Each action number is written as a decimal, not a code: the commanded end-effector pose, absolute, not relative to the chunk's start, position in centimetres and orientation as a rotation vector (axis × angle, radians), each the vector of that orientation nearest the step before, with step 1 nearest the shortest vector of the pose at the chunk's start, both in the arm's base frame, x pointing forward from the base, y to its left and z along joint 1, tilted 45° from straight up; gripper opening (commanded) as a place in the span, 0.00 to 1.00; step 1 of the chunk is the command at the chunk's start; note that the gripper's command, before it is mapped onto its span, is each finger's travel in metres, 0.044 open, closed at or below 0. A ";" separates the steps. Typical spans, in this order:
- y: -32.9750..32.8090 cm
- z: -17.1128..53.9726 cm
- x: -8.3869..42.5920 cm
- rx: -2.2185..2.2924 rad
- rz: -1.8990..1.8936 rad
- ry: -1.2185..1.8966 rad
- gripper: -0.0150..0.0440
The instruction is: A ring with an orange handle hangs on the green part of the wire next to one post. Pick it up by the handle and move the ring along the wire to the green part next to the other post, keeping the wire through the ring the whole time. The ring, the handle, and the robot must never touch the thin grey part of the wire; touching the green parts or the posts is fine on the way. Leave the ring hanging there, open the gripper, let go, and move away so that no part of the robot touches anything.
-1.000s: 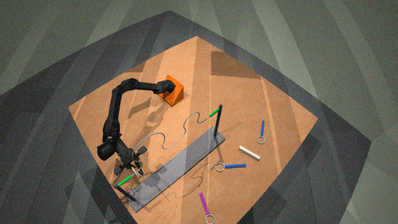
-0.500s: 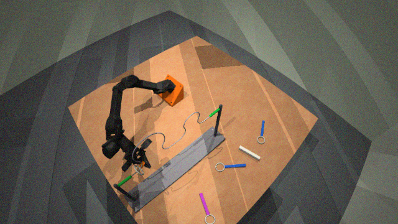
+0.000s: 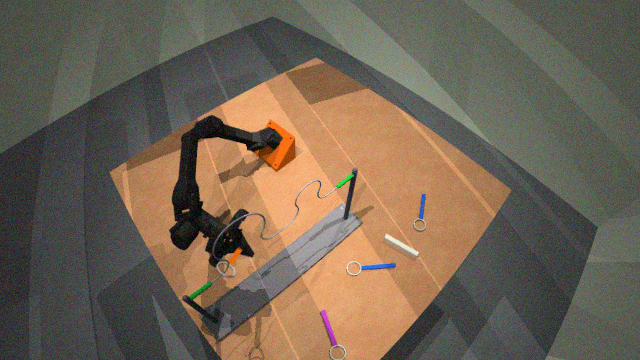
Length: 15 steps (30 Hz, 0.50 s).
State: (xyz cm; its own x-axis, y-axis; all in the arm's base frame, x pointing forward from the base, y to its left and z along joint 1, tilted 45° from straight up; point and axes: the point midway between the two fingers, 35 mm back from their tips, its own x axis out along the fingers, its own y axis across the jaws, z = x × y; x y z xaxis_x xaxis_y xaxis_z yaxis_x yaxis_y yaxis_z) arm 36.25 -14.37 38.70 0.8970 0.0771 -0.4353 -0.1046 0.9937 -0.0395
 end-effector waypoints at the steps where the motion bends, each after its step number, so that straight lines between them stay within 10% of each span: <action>1: -12.8 38.7 36.0 0.036 0.127 0.454 0.00; 15: -7.8 39.9 35.4 0.377 0.225 0.467 0.00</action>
